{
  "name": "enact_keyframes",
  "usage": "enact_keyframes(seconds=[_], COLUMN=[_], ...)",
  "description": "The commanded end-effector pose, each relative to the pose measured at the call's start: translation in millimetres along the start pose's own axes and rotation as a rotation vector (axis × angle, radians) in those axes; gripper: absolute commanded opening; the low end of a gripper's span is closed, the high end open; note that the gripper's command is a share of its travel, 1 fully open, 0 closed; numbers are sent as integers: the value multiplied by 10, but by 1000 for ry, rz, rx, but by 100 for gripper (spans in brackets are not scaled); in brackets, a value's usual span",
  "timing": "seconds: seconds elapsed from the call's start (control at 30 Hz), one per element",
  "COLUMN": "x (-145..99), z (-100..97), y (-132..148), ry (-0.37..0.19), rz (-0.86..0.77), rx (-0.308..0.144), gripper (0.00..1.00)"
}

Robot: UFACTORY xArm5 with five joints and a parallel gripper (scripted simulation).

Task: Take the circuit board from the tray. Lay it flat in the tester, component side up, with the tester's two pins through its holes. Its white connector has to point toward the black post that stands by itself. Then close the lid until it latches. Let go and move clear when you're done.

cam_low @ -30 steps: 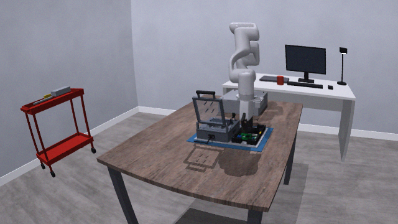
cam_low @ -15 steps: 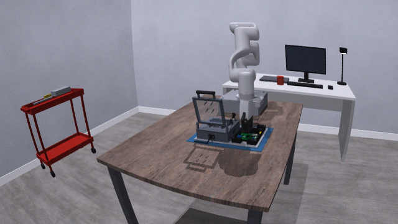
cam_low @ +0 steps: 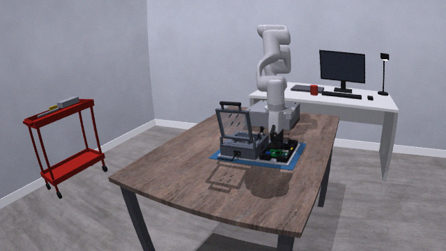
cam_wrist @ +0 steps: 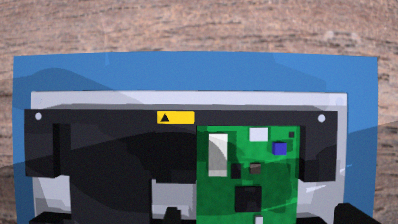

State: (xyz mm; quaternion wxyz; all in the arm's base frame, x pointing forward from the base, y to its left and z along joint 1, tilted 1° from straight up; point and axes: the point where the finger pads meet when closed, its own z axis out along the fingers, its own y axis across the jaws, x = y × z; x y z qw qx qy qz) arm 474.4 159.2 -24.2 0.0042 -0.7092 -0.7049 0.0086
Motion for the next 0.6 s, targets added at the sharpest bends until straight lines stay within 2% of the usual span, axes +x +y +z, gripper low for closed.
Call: enact_keyframes(seconds=[0.0, 0.57], x=[5, 5], z=[-29, -57], y=[15, 14], ry=[1, 1], rz=[0, 0], rx=[-4, -4], gripper=[100, 100])
